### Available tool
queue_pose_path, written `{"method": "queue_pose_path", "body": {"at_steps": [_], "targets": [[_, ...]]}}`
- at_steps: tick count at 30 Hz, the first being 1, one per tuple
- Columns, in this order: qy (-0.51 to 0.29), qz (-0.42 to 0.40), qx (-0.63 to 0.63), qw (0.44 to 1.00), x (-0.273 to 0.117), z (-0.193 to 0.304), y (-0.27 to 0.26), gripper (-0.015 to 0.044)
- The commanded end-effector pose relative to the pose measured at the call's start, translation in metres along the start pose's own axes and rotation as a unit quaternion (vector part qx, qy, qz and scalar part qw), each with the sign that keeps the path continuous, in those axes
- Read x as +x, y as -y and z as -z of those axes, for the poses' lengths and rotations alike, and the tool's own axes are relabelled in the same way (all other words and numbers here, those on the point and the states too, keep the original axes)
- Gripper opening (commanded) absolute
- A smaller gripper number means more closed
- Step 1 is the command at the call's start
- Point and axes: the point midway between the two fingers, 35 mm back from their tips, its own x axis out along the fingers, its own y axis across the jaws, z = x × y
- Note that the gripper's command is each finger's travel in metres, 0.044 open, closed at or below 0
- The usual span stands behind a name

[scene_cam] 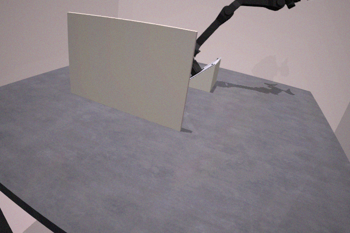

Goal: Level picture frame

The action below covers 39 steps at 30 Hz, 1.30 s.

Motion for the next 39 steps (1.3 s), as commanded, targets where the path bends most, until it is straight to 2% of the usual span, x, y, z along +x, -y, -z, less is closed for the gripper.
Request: {"method": "queue_pose_path", "body": {"at_steps": [1, 5, 6, 12, 23, 31, 39], "targets": [[0.001, 0.003, 0.001, 1.000, -0.002, -0.002, 0.002, 0.0374], [0.021, 0.058, 0.022, 0.998, -0.038, -0.043, 0.030, 0.0269], [0.028, 0.075, 0.028, 0.996, -0.050, -0.055, 0.038, 0.0260], [0.058, 0.146, 0.055, 0.986, -0.107, -0.103, 0.067, 0.0260], [0.142, 0.304, 0.117, 0.935, -0.265, -0.193, 0.100, 0.0260], [0.214, 0.407, 0.155, 0.874, -0.387, -0.234, 0.090, 0.0260], [0.297, 0.503, 0.185, 0.790, -0.509, -0.253, 0.051, 0.0260]]}}
